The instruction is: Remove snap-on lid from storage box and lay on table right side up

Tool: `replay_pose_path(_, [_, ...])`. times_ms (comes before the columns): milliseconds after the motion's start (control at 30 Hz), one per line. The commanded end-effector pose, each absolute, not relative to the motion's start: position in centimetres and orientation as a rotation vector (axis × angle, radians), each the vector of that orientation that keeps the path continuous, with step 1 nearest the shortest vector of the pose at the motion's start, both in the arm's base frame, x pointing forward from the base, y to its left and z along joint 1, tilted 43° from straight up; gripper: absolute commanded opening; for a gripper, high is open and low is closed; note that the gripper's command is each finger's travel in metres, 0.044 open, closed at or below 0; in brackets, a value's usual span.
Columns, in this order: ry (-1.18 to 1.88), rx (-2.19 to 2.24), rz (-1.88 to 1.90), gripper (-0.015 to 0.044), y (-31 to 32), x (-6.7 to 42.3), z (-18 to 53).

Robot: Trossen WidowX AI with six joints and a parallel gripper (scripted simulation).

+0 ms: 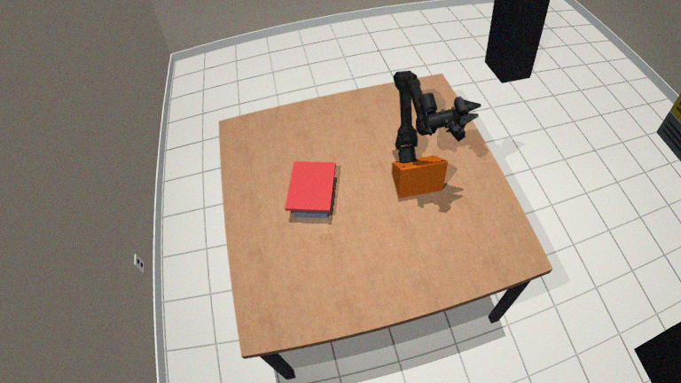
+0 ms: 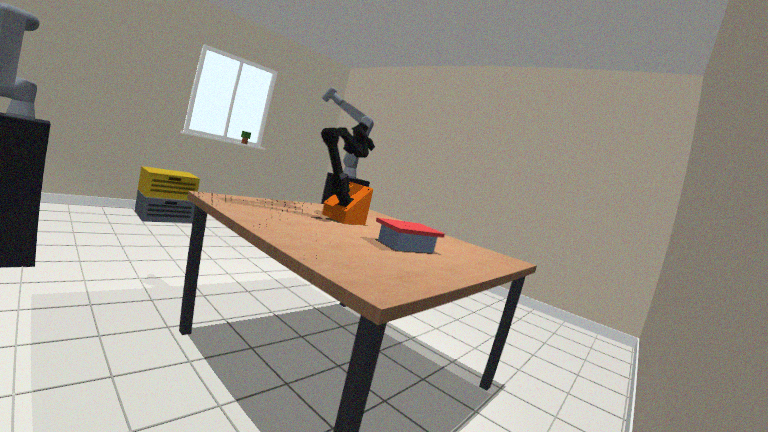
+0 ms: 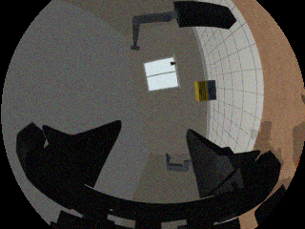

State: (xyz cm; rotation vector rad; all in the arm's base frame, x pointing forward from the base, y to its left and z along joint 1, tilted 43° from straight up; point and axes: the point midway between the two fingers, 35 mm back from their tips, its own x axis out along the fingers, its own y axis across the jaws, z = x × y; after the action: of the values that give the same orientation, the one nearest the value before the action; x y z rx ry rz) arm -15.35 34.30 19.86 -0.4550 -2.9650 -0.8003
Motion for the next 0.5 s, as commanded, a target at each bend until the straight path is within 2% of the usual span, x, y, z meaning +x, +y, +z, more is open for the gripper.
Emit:
replay_pose_path(0, [-2.965, -0.473, -0.796, 0.0374, 34.5, -15.2, 19.8])
replay_pose_path(167, [-2.954, -0.946, -0.678, 0.0243, 39.1, -10.3, 18.4])
replay_pose_path(300, [-2.912, -1.381, -0.546, 0.0235, 42.3, -5.0, 16.3])
replay_pose_path(400, [-2.934, -1.438, -0.594, 0.0235, 42.3, -4.1, 15.4])
replay_pose_path(467, [-2.913, -1.625, -0.519, 0.0235, 43.2, -1.7, 14.2])
